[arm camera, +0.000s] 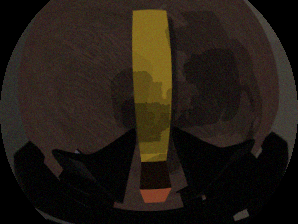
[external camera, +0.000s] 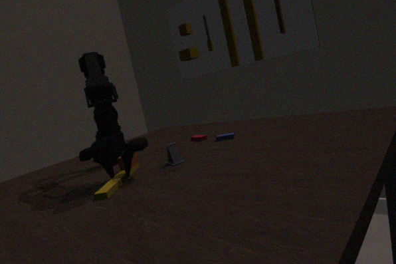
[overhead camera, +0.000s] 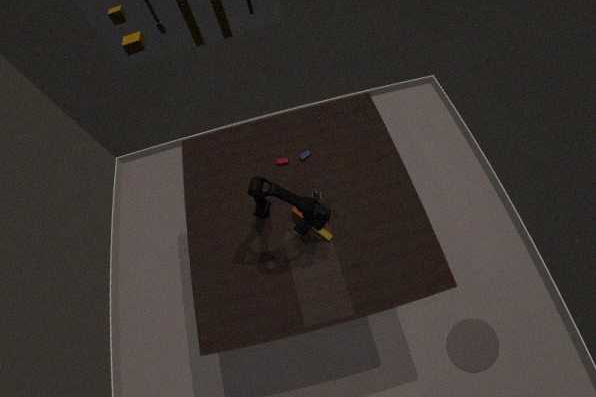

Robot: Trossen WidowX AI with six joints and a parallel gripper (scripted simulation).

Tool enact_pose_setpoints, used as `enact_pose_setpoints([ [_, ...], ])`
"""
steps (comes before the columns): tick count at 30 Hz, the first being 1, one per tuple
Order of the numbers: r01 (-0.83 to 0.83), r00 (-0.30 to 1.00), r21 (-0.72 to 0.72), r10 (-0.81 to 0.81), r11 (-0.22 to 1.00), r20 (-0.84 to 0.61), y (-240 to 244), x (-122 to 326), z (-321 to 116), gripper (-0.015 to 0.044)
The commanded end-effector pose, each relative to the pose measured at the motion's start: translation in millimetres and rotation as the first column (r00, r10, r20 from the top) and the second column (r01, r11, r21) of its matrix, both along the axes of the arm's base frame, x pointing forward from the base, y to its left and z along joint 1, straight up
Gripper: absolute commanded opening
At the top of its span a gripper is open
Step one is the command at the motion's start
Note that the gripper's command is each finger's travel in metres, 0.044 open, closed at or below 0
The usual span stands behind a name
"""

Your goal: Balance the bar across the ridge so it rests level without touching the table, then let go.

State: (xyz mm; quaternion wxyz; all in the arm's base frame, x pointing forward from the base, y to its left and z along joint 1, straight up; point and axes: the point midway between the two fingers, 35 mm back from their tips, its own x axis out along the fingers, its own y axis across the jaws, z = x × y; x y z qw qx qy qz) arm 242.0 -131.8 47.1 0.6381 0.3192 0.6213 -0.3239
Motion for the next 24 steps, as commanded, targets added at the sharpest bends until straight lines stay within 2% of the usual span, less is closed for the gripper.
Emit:
enact_pose_setpoints([
  [1, 0.0, 1.0, 0.0, 0.0, 1.0, 0.001, 0, 0, 0, 0.0144],
  [8, 0.0, 1.0, 0.0, 0.0, 1.0, 0.001, 0, 0, 0, 0.0098],
  [12, 0.0, 1.0, 0.001, 0.0, 1.0, 0.001, 0, 1, 6, 0.0],
  [24, -0.001, 1.0, 0.002, 0.001, 1.0, 0.002, -2, 4, 36, 0.0],
])
